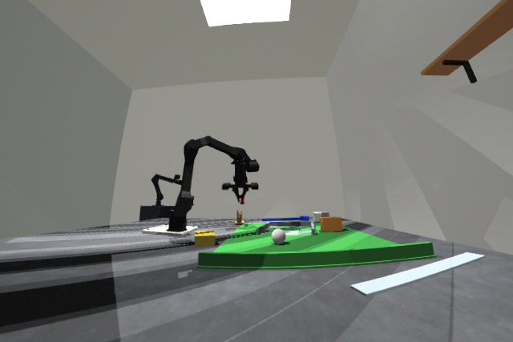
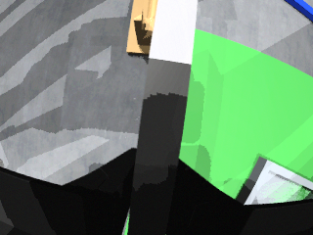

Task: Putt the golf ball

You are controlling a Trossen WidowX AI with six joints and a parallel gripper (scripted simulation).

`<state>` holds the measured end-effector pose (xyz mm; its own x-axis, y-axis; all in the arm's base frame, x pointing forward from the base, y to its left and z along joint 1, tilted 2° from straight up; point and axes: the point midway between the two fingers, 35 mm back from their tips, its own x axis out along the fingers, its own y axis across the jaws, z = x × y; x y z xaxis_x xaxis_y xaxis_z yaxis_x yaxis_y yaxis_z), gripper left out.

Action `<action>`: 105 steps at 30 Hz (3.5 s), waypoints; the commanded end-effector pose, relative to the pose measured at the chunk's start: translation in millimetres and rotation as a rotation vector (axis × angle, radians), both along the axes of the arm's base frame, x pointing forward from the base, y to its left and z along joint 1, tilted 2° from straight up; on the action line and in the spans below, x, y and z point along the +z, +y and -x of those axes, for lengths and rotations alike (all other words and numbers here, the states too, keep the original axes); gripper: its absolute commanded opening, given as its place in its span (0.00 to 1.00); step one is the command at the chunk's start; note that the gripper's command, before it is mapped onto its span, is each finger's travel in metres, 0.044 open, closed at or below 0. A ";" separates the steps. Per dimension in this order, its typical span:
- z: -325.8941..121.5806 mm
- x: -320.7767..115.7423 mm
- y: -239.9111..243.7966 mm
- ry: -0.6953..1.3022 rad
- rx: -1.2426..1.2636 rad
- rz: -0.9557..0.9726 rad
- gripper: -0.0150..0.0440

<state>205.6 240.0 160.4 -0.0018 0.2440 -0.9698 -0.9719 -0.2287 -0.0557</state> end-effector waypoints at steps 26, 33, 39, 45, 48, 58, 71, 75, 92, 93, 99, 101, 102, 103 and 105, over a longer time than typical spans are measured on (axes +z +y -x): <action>-82.7 8.5 -137.6 0.021 -0.634 0.049 0.25; -90.9 10.6 -175.7 0.032 -0.783 0.062 0.25; -93.9 12.5 -208.7 0.042 -0.912 0.073 0.25; -93.3 14.3 -241.7 0.053 -1.040 0.083 0.25; -91.7 15.2 -258.0 0.059 -1.104 0.088 0.25; -79.8 18.4 -310.9 0.081 -1.317 0.104 0.25; -50.6 22.7 -373.9 0.115 -1.594 0.122 0.25; -38.8 24.0 -391.5 0.126 -1.679 0.127 0.25; -6.4 24.0 -429.4 0.156 -1.880 0.137 0.25; -6.7 21.8 -429.5 0.155 -1.880 0.137 0.25; -8.1 2.6 -430.4 0.155 -1.880 0.137 0.25; -8.4 -4.3 -430.5 0.155 -1.880 0.137 0.25; -8.5 -7.8 -430.5 0.155 -1.880 0.137 0.25; -8.5 -10.5 -430.4 0.155 -1.880 0.137 0.25; -8.5 -12.7 -430.4 0.155 -1.880 0.137 0.25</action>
